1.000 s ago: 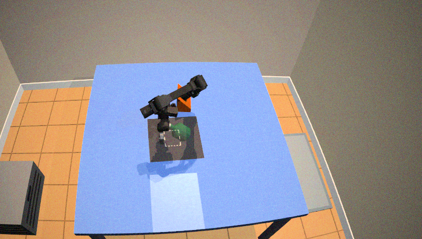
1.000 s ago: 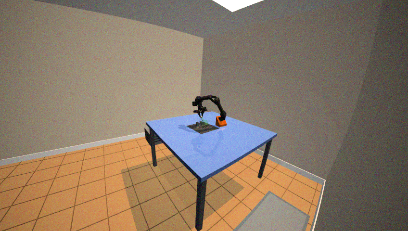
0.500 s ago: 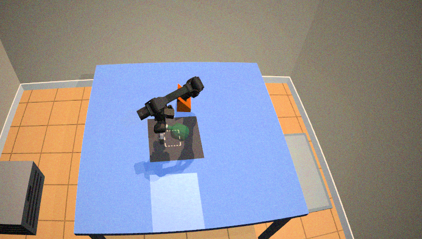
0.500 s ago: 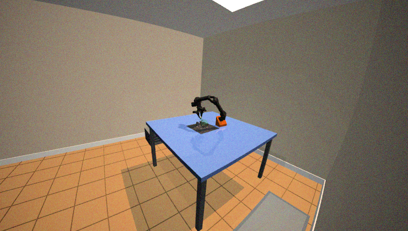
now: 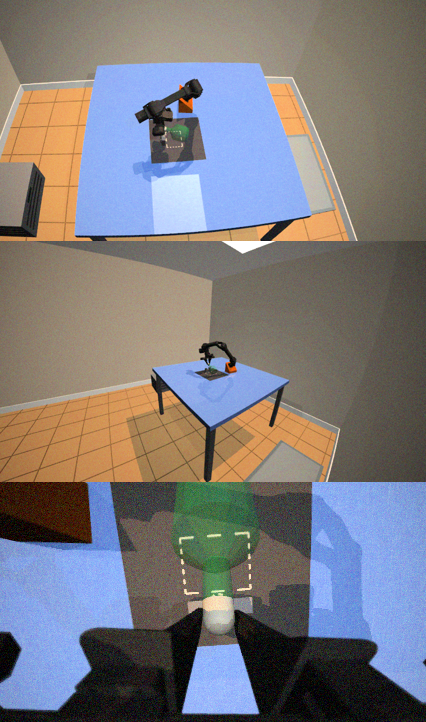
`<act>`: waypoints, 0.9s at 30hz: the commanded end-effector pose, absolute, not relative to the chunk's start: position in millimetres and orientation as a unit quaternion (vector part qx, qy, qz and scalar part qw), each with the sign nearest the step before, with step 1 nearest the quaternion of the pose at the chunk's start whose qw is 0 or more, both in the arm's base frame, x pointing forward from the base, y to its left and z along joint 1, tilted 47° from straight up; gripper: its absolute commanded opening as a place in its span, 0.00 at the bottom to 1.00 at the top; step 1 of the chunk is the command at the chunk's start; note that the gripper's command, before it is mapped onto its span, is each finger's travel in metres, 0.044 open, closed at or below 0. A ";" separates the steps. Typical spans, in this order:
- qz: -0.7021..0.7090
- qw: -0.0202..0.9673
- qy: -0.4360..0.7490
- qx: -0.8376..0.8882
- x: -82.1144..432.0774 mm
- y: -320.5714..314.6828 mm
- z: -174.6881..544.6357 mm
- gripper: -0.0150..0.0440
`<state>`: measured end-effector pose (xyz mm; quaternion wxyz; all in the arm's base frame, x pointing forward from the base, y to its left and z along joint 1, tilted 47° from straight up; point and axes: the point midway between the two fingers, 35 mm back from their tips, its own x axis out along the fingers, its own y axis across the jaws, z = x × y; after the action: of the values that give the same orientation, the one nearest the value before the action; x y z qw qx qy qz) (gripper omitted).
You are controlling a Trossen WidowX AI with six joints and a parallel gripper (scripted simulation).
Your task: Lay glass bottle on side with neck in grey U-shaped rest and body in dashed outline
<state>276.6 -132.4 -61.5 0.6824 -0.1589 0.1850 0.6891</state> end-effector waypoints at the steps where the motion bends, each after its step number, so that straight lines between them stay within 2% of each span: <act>1: 0.688 0.683 0.185 -0.161 281.0 -131.3 -67.0 0.45; 27: 0.694 0.679 0.185 -0.155 283.4 -129.1 -85.1 0.45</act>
<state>279.4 -130.3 -83.7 0.6773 -0.1535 0.1846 0.6954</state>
